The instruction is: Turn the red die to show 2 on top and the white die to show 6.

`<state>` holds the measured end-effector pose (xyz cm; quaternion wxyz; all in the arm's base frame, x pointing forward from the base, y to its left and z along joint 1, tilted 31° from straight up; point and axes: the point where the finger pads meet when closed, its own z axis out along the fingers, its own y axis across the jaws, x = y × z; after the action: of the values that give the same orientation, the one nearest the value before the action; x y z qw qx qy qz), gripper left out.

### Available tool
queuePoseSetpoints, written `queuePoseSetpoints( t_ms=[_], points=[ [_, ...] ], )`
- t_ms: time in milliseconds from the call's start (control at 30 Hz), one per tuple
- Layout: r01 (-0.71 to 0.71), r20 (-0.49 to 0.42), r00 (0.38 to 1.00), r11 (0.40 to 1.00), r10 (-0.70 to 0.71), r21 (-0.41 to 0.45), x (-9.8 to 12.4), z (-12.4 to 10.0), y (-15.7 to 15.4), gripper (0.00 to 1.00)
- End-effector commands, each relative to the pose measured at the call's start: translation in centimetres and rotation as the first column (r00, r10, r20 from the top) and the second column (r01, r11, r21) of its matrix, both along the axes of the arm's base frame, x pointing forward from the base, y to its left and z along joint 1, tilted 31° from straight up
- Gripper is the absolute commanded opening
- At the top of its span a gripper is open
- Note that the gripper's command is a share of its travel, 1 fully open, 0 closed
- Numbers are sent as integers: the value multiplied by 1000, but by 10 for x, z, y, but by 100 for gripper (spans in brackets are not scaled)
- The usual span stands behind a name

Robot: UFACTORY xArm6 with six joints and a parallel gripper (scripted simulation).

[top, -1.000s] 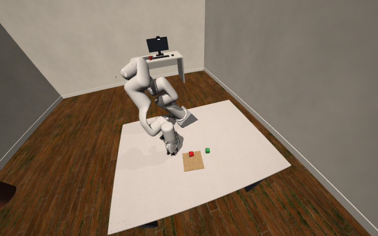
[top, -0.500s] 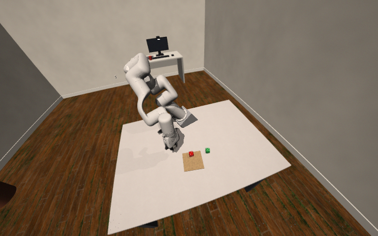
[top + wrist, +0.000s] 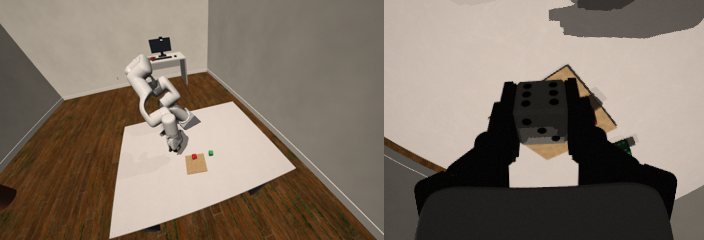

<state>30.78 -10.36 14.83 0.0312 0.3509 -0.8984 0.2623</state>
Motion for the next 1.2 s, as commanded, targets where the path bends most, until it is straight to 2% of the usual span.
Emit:
queuePoseSetpoints(
  t_ms=[0, 67, 133, 200, 267, 533, 633, 733, 767, 867, 1167],
  points=[
    [-149, -87, 985, 989, 148, -7, 23, -2, 17, 27],
    [-205, -120, 972, 979, 203, -7, 31, -4, 24, 27],
    [-205, -120, 972, 979, 203, -7, 31, -4, 24, 27],
    [-303, -177, 938, 953, 298, -3, 45, -9, 38, 27],
    [-326, -191, 928, 945, 320, -2, 48, -10, 41, 27],
    [-523, -309, 807, 852, 504, 26, 76, -24, 74, 27],
    [-600, -357, 737, 799, 574, 45, 87, -32, 89, 27],
    [-615, -367, 721, 787, 587, 49, 89, -34, 93, 27],
    [-675, -405, 654, 735, 639, 70, 98, -42, 107, 27],
    [-717, -433, 598, 692, 674, 87, 104, -48, 118, 27],
    [-850, -529, 347, 498, 774, 172, 123, -79, 164, 27]
  ],
)
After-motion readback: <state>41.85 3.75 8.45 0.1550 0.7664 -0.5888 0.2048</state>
